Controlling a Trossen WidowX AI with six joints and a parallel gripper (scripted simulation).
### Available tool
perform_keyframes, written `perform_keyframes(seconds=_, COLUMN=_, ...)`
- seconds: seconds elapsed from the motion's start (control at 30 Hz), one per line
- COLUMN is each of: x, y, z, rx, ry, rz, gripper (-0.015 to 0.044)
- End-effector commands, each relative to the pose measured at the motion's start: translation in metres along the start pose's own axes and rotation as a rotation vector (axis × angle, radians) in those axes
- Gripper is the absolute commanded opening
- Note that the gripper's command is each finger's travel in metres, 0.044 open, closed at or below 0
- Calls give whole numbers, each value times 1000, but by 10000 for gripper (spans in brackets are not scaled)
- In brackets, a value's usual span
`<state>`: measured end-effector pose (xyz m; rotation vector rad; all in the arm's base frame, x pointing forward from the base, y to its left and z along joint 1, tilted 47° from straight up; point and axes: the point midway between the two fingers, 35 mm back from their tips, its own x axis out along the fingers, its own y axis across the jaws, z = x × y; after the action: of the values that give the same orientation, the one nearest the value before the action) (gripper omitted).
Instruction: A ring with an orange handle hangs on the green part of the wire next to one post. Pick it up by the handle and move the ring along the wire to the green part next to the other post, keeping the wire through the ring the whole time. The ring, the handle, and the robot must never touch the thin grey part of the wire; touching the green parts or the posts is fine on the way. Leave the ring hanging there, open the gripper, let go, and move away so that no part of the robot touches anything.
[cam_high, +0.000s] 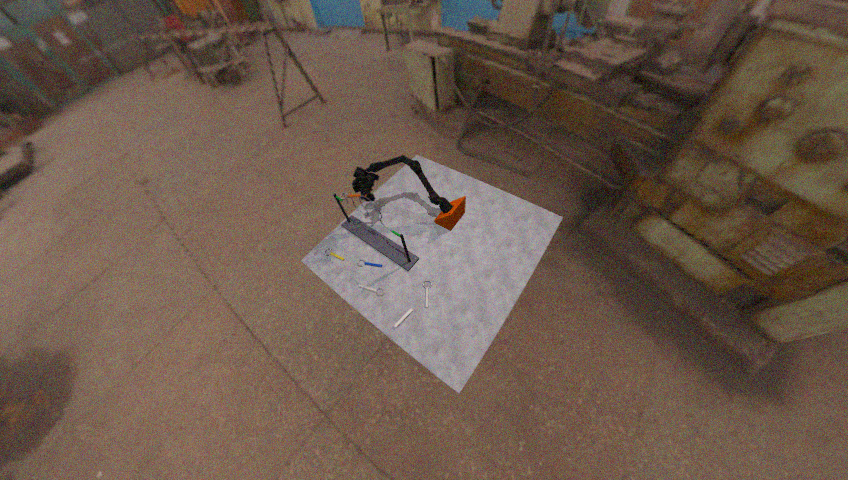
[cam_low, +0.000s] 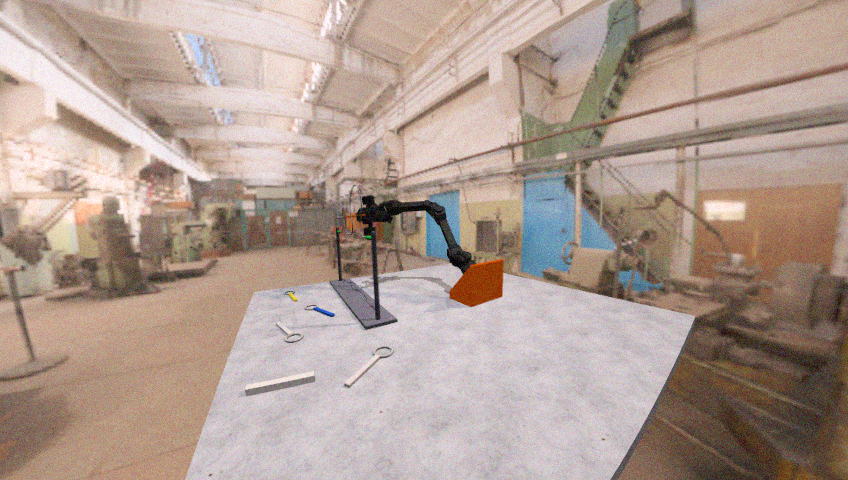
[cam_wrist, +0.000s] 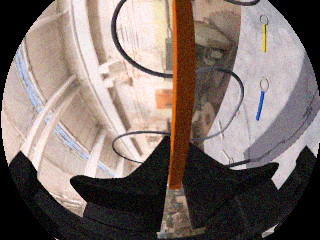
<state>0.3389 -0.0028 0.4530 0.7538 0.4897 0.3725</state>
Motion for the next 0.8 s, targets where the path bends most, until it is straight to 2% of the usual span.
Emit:
perform_keyframes(seconds=0.0, x=0, y=-4, z=0, rx=-71, ry=1, rz=-40, gripper=-150)
perform_keyframes(seconds=0.77, x=-6, y=-35, z=10, rx=-535, ry=8, rz=-303, gripper=-150)
